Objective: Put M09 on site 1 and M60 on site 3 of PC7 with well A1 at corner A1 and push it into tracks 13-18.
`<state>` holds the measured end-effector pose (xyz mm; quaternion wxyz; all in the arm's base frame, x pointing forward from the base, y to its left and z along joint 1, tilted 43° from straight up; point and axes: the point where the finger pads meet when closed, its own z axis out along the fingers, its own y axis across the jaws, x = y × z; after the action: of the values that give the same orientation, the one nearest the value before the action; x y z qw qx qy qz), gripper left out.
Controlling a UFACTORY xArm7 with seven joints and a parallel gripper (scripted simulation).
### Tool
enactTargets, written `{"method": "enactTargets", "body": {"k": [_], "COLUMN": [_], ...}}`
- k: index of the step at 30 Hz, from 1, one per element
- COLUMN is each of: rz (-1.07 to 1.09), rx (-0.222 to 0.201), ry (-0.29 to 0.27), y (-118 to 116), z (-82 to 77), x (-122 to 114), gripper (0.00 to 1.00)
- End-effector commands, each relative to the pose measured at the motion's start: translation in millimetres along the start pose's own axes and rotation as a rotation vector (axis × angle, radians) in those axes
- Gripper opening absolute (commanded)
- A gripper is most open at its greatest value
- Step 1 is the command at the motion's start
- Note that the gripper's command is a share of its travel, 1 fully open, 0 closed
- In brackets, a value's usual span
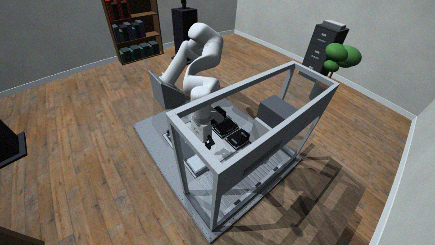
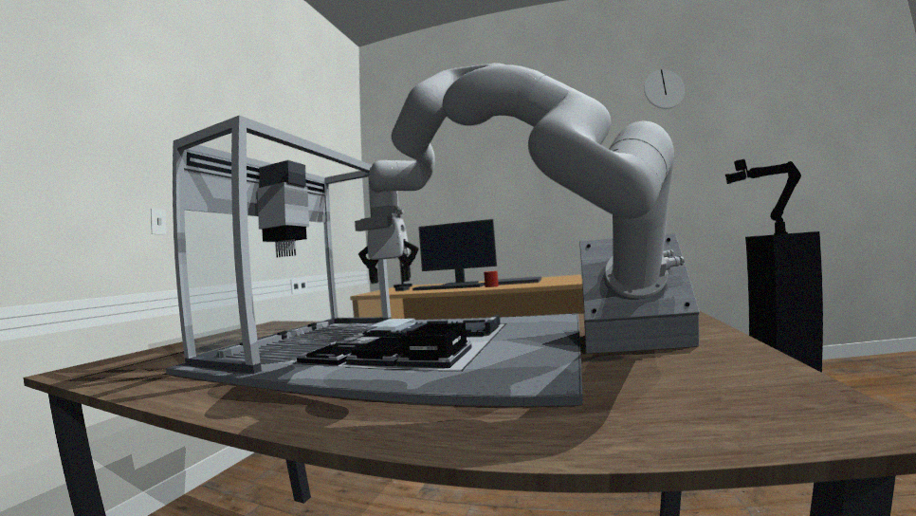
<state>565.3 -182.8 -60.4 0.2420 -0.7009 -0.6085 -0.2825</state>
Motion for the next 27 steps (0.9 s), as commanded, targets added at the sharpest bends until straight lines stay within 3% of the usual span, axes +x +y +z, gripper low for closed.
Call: {"method": "enactTargets", "body": {"k": [1, 27], "rz": [-0.001, -0.001], "rx": [-0.011, -0.011], "ry": [-0.007, -0.006], "y": [-9, -83], "z": [-4.5, -13.8], "x": [11, 98], "gripper": [1.00, 1.00]}}
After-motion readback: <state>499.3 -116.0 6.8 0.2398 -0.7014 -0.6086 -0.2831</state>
